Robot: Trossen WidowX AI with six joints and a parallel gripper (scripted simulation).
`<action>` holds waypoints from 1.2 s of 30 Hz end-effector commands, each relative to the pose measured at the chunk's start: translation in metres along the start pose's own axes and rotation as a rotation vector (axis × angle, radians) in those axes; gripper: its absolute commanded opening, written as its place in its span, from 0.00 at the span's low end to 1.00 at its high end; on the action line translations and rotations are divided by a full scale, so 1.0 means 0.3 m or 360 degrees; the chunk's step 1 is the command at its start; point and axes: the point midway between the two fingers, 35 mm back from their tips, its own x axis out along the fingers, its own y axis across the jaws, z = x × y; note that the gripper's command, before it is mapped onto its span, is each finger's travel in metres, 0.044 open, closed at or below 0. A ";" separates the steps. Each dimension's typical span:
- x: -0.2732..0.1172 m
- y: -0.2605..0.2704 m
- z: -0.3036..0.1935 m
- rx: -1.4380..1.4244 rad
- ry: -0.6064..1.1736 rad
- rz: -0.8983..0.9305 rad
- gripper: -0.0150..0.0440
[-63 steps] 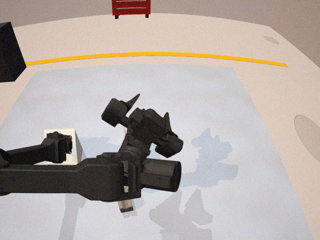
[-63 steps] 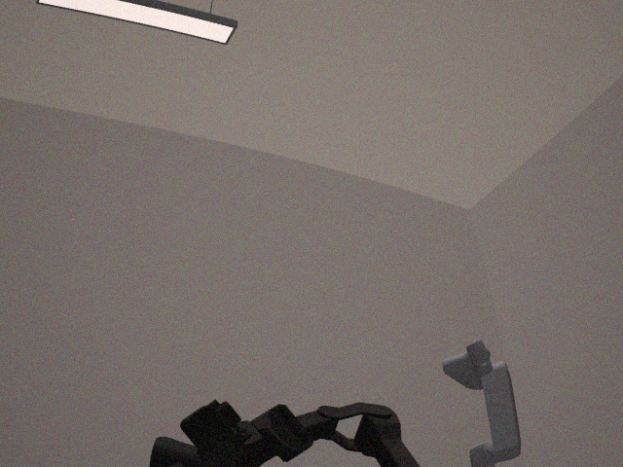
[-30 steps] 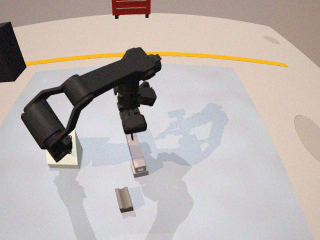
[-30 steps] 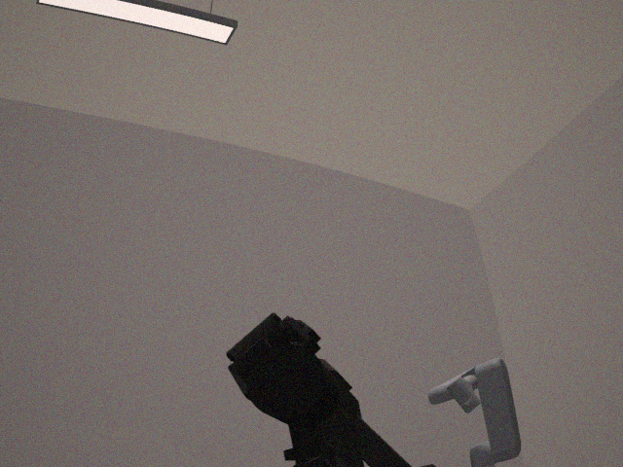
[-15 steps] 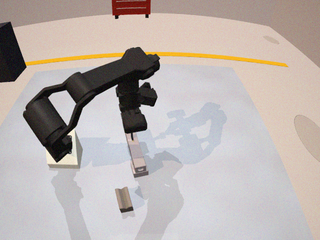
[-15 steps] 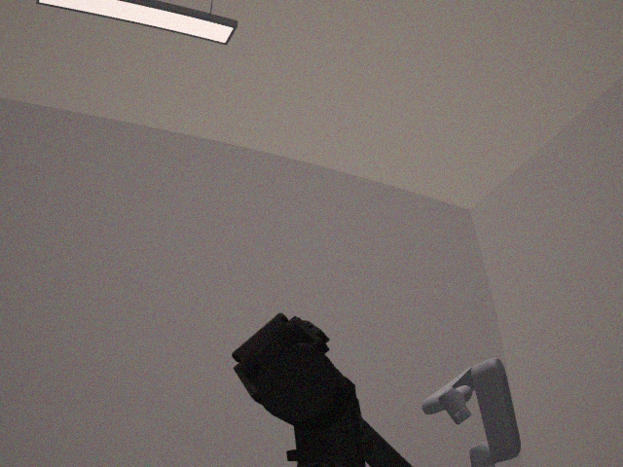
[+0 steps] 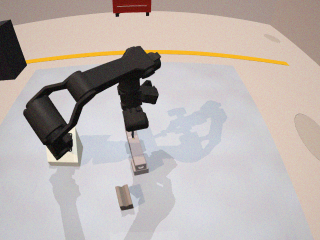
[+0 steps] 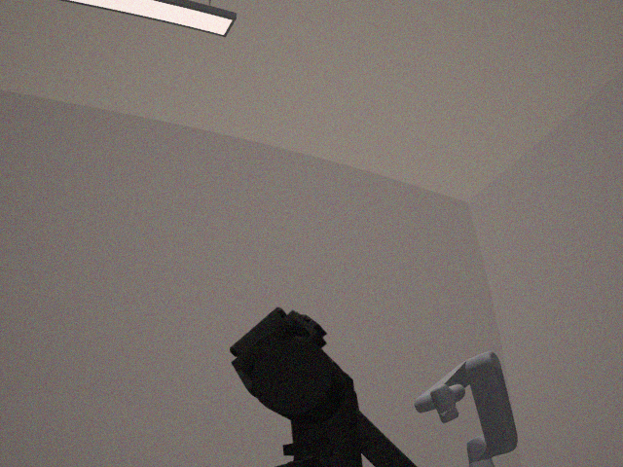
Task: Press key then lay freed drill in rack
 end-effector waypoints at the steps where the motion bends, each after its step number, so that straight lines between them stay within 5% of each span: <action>1: 0.022 -0.001 -0.008 -0.0004 0.0025 -0.0004 0.25; 36: 0.064 -0.005 -0.029 -0.0004 0.0026 -0.0005 0.25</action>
